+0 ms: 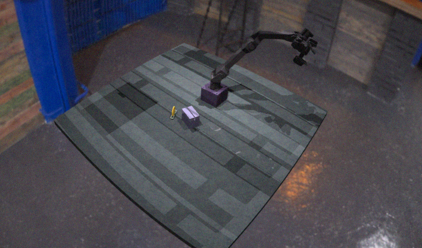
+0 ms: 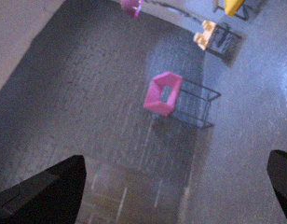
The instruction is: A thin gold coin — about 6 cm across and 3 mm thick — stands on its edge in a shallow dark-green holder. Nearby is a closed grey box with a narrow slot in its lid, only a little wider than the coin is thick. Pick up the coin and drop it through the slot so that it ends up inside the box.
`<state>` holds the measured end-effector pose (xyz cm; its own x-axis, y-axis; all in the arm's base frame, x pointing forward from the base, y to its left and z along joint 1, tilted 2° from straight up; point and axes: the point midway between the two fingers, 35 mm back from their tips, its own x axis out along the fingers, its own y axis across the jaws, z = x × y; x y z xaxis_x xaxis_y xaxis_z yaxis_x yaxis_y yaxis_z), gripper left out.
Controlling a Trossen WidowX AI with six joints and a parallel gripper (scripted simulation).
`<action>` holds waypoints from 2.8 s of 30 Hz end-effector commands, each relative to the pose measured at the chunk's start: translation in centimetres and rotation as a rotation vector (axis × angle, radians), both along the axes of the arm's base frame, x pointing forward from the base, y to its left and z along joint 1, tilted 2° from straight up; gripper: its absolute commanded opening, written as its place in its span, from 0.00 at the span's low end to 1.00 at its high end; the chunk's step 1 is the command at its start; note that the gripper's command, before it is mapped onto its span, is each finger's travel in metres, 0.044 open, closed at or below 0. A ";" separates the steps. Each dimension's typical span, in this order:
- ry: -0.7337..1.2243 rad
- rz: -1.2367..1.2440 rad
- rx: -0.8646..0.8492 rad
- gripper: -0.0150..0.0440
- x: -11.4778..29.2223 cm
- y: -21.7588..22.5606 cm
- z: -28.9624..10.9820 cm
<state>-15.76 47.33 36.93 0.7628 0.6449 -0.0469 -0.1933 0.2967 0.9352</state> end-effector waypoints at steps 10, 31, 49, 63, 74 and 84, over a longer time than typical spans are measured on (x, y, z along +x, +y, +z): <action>-0.109 -0.046 -0.273 0.53 8.1 2.3 -1.9; -0.101 -0.130 -0.979 0.53 36.4 -2.8 -9.2; 0.241 0.080 -1.647 0.53 53.9 -27.8 -19.4; 0.582 0.525 -1.662 0.53 49.6 -49.7 -26.8; 0.626 0.705 -1.480 0.53 43.1 -56.6 -29.7; 0.626 0.705 -1.480 0.53 43.3 -56.8 -33.7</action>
